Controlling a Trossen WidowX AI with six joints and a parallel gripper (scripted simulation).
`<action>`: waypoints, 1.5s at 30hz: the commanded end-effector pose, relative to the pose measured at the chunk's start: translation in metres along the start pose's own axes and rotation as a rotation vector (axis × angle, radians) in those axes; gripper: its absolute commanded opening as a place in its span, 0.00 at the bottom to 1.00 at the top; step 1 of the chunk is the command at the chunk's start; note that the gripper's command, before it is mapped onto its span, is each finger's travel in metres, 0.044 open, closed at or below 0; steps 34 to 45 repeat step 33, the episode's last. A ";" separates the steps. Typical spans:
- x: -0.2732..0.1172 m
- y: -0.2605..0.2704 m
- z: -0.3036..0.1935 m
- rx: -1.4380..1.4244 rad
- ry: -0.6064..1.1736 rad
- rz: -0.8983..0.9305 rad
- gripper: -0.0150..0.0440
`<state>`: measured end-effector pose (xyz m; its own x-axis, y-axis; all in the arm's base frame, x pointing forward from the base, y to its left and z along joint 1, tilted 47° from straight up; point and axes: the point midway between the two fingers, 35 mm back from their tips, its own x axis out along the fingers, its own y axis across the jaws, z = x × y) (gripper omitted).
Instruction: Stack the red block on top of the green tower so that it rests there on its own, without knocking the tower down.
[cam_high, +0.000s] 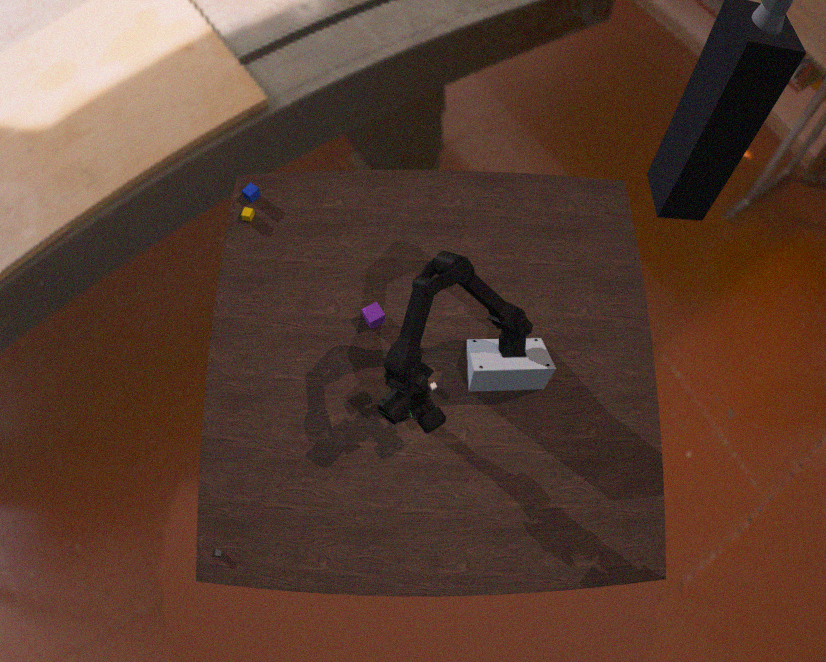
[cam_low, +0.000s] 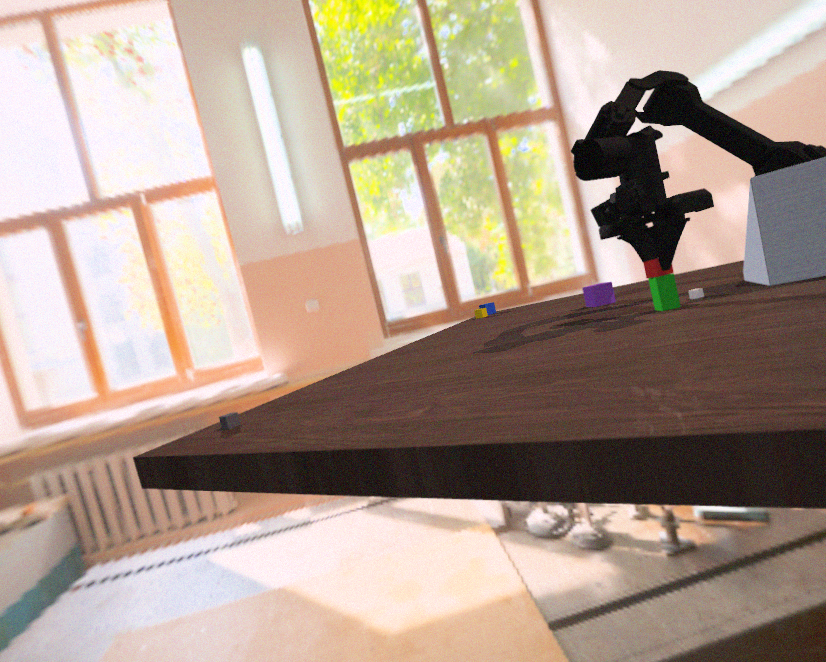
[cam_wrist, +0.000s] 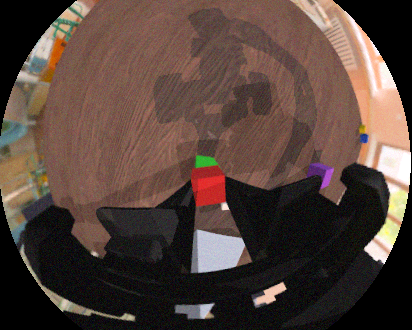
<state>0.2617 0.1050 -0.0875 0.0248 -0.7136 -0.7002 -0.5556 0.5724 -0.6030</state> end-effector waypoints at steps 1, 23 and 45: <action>0.001 0.000 0.000 0.001 0.000 0.001 0.48; 0.001 0.000 0.000 0.001 0.000 0.001 1.00; 0.001 0.000 0.000 0.001 0.000 0.001 1.00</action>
